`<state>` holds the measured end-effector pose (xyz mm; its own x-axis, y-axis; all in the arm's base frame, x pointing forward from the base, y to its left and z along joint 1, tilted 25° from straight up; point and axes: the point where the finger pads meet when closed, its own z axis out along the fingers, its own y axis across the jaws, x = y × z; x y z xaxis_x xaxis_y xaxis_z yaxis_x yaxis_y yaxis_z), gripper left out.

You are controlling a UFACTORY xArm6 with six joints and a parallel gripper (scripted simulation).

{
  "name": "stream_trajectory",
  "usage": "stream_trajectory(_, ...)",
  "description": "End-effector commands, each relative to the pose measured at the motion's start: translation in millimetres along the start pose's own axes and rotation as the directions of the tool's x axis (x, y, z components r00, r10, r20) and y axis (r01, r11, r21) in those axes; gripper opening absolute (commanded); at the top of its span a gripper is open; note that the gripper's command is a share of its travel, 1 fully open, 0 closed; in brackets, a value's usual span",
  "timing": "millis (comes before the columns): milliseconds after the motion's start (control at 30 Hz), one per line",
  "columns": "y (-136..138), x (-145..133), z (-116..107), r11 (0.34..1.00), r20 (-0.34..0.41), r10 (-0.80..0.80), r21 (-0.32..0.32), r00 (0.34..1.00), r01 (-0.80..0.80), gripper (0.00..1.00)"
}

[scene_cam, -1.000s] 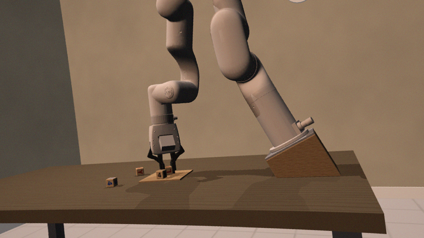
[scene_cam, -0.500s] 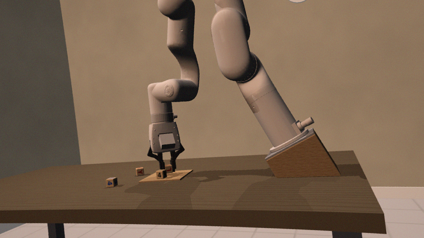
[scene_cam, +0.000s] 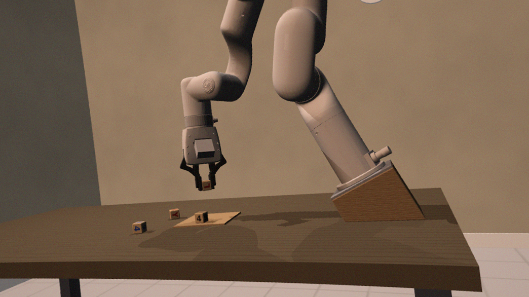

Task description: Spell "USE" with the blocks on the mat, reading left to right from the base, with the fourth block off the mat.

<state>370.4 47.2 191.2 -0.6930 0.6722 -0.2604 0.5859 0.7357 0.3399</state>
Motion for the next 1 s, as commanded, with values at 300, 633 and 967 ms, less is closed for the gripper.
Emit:
stream_trajectory(300,-1.0,1.4,-24.9,1.000,-0.003,0.000,0.003,1.000,0.000,0.21)
stream_trajectory(633,1.0,5.3,-25.0,0.976,-0.002,0.217,0.003,0.976,-0.217,0.21)
stream_trajectory(967,3.1,9.6,-25.2,0.894,-0.002,0.448,0.003,0.894,-0.448,0.21)
